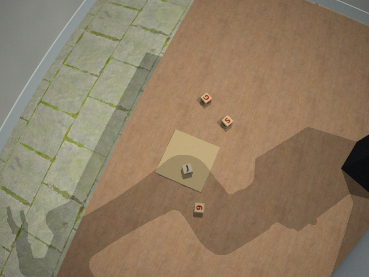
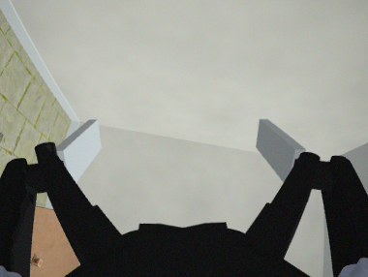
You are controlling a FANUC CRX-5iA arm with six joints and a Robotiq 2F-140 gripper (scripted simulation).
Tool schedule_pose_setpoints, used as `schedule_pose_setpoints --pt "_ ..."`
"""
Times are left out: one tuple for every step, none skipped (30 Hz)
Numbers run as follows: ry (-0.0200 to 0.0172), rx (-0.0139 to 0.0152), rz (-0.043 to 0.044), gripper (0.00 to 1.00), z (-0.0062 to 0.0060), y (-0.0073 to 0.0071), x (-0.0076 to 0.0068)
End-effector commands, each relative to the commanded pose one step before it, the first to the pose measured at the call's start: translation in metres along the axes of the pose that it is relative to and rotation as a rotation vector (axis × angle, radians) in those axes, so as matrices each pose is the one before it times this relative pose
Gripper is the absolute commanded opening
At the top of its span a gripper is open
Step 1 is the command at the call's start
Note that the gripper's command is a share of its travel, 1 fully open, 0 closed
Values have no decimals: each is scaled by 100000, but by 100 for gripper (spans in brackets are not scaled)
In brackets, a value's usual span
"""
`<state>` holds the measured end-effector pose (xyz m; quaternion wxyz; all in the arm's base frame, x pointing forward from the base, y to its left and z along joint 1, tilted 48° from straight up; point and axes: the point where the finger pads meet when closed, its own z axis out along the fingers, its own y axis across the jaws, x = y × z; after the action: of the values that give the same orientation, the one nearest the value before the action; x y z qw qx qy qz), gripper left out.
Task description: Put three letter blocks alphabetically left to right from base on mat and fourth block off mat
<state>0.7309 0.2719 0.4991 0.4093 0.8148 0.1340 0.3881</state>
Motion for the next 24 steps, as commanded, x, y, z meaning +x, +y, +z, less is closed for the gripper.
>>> schedule_pose_setpoints --pt "-10837 5790 648 100 3916 1460 -4450" --pt "-1750 990 174 100 602 226 -673" --pt "-2029 1176 214 100 693 262 -782" --pt "-2035 1211 228 100 689 264 -786" --pt "-2188 1339 259 100 735 284 -848" --pt "-2082 1311 261 100 694 271 -809" --pt "-2109 1366 279 100 696 275 -822" --pt "-2041 1360 284 100 668 266 -799" --pt "-2094 1437 306 100 680 273 -823" --pt "-2116 1496 324 100 680 275 -836" --pt "-2087 1521 334 100 665 270 -829" --pt "-2070 1556 347 100 653 267 -827" --pt "-2026 1571 354 100 633 260 -815" --pt "-2056 1645 374 100 636 262 -833" --pt "0 0 0 100 0 0 0" --pt "0 0 0 100 0 0 0" --pt "-5610 4776 1103 100 1670 668 -2341" --pt "-1532 1384 321 100 457 188 -640" --pt "-1576 1463 340 100 466 191 -664" --pt "-1687 1612 375 100 494 201 -718" --pt "-1746 1722 401 100 506 204 -751" --pt "-1765 1800 418 100 506 201 -768" --pt "-1745 1841 426 100 495 194 -769" --pt "-1659 1810 417 100 466 179 -740"
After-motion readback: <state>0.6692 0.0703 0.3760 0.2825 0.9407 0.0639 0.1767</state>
